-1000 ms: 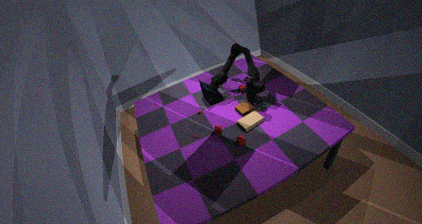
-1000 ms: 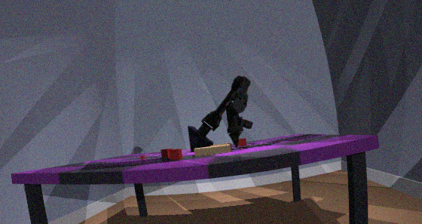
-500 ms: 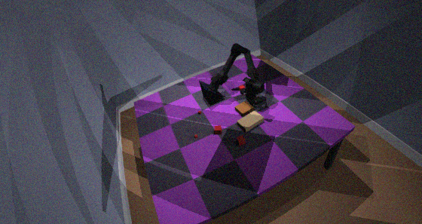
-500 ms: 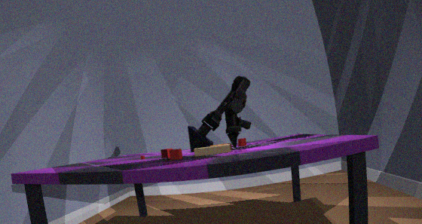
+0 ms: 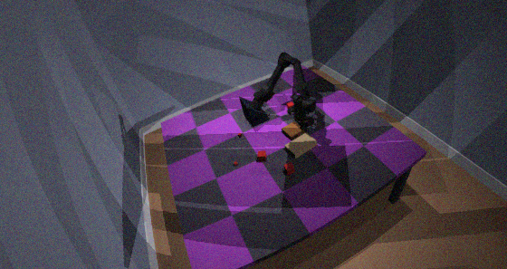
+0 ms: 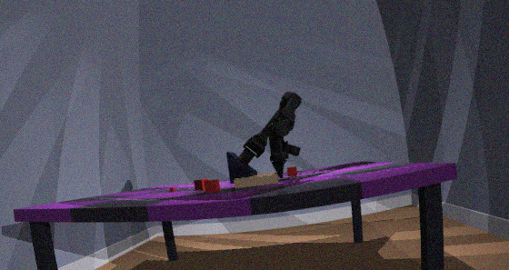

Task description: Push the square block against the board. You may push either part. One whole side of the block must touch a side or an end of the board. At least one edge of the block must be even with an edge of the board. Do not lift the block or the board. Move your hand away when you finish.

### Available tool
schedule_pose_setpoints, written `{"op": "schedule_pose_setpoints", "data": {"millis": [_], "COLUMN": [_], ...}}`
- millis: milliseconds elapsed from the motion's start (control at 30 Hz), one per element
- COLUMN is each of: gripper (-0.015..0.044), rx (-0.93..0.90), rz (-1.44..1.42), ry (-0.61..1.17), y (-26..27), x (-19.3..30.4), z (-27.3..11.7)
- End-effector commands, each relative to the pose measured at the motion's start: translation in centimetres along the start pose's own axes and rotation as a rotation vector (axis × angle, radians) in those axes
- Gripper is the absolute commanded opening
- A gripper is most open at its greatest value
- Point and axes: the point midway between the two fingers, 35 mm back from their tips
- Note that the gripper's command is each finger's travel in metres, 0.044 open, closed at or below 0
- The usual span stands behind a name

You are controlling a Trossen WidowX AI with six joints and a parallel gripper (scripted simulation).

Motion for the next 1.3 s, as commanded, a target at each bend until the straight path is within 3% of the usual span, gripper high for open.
{"op": "schedule_pose_setpoints", "data": {"millis": [0,500,1267], "gripper": [0.0,0.0,0.0], "rx": [-0.005,-0.005,-0.004], "rz": [0.001,0.001,0.0], "ry": [0.002,0.002,0.001], "y": [0.0,-0.1,0.1], "x": [0.4,1.3,-2.2], "z": [0.1,0.1,0.1]}}
Point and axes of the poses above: the point midway between the two fingers, 35 mm back from their tips, its own z axis out along the fingers, its own y axis across the jaws, x = y × z, and after that the axes turned 6 degrees about z, right-handed
